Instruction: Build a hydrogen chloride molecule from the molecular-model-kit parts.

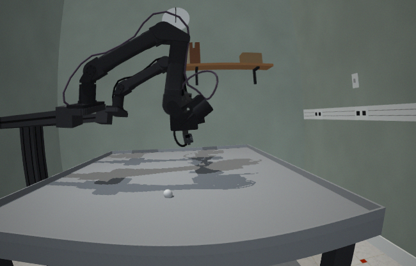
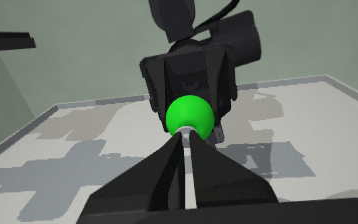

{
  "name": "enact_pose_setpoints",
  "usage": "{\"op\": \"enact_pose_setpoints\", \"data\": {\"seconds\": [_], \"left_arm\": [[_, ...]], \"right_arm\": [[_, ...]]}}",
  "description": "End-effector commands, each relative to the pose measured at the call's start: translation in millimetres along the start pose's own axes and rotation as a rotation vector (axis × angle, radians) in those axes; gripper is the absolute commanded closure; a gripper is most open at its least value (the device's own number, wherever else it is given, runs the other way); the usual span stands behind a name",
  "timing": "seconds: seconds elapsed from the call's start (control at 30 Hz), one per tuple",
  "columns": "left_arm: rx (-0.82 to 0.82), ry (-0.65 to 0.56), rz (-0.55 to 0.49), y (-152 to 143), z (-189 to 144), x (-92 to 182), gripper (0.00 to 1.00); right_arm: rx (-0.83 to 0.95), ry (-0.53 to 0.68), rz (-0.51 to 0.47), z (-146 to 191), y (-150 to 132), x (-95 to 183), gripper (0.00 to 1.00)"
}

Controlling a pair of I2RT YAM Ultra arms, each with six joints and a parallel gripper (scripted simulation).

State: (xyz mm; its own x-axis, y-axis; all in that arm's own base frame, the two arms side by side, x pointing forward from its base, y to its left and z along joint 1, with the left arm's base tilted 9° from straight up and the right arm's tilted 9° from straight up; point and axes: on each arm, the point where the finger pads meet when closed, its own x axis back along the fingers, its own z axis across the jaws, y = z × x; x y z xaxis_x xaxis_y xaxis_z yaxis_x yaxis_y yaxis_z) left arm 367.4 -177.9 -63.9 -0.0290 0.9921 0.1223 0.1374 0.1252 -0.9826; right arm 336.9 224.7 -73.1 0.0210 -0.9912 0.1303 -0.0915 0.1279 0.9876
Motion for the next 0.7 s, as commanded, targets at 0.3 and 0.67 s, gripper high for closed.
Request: {"op": "enact_pose_setpoints", "data": {"seconds": [0.3, 0.67], "left_arm": [[-0.025, 0.014, 0.019, -2.9, -4.0, -6.3, 1.00], [-0.025, 0.014, 0.019, -2.9, -4.0, -6.3, 1.00]], "right_arm": [[0.044, 0.011, -0.029, -6.9, 15.4, -5.0, 1.00], [0.033, -0.002, -0.022, -7.2, 10.3, 1.6, 1.00]]}}
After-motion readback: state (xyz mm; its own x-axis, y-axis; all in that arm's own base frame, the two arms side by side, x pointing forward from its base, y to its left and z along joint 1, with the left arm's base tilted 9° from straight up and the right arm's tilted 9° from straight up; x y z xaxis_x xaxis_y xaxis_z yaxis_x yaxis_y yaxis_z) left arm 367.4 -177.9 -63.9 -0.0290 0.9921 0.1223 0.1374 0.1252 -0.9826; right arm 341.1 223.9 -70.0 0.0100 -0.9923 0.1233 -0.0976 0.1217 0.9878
